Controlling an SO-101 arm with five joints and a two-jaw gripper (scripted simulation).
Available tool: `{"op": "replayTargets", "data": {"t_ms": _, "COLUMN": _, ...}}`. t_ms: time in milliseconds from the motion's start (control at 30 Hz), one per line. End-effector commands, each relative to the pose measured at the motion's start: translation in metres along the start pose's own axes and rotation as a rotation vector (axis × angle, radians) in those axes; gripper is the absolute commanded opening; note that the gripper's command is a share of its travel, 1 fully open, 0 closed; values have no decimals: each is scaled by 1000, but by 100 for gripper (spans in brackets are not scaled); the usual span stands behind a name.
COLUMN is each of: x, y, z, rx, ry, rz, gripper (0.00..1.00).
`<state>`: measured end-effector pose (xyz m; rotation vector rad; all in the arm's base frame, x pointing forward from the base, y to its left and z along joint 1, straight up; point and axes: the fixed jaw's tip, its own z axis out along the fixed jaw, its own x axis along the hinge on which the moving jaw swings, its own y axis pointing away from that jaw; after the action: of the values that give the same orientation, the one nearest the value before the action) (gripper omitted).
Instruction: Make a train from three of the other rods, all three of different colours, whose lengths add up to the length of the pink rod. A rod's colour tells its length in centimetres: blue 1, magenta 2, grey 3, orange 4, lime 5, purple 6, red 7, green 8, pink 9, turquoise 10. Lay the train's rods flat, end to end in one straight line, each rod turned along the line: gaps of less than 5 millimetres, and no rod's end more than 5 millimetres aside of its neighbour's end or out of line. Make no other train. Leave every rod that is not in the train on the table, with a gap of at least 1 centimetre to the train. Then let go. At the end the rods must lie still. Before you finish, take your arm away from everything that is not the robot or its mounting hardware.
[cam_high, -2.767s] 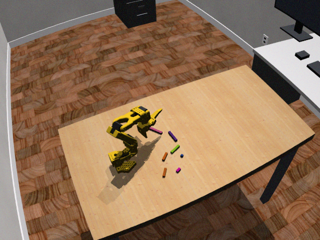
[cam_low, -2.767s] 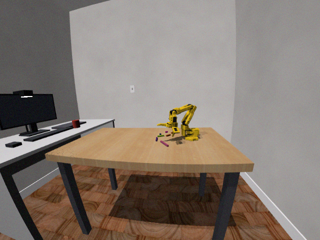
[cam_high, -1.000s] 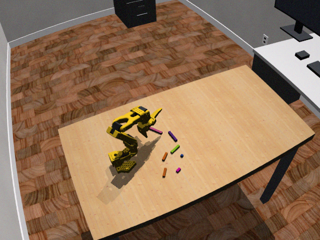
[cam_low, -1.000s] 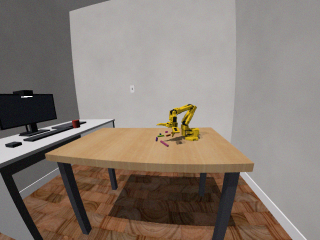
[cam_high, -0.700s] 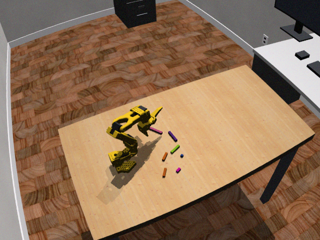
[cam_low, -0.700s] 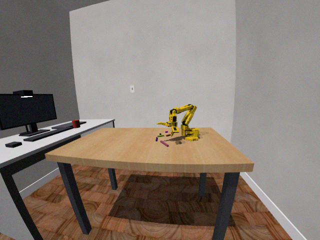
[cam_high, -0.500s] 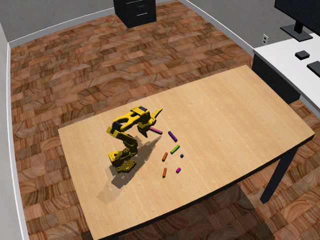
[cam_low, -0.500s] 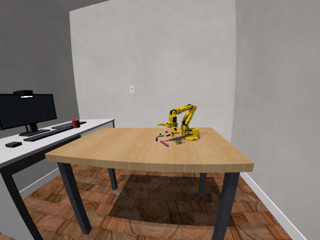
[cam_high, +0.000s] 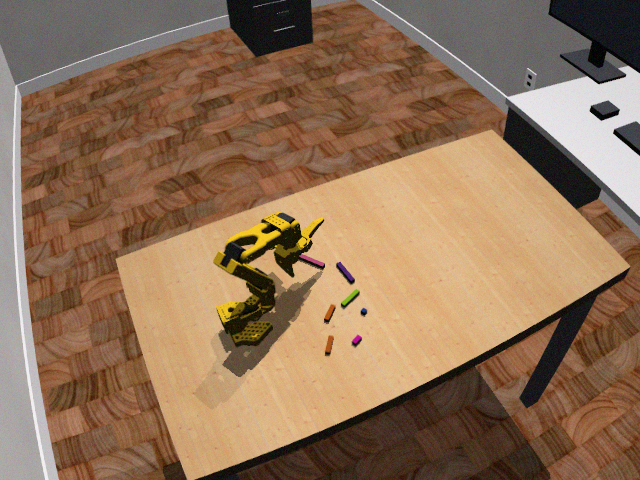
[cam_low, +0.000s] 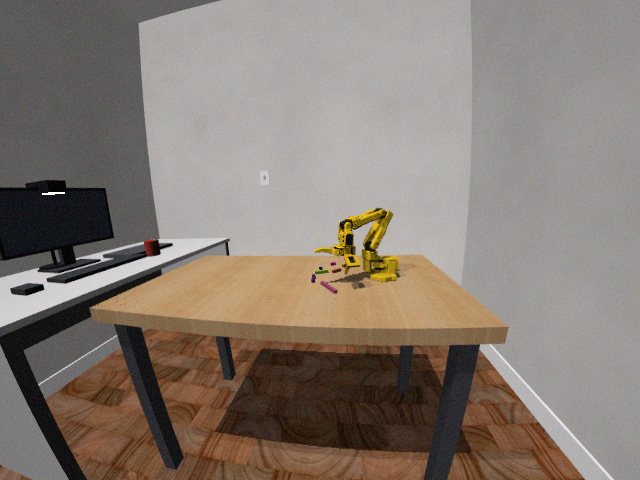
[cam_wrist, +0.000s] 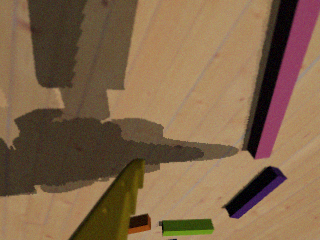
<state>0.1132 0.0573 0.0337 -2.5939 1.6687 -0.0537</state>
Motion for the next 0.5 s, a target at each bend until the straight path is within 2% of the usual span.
{"op": "replayTargets", "data": {"t_ms": 0, "x": -1, "y": -10, "z": -6, "rx": 59, "ry": -4, "rz": 7, "gripper": 100}}
{"op": "replayTargets", "data": {"t_ms": 400, "x": -1, "y": -21, "z": -13, "rx": 127, "ry": -8, "rz": 21, "gripper": 100}}
{"op": "replayTargets", "data": {"t_ms": 433, "x": -1, "y": -7, "z": -4, "rx": 47, "ry": -4, "rz": 12, "gripper": 100}}
{"op": "replayTargets", "data": {"t_ms": 467, "x": -1, "y": -8, "z": -5, "rx": 51, "ry": -4, "rz": 11, "gripper": 100}}
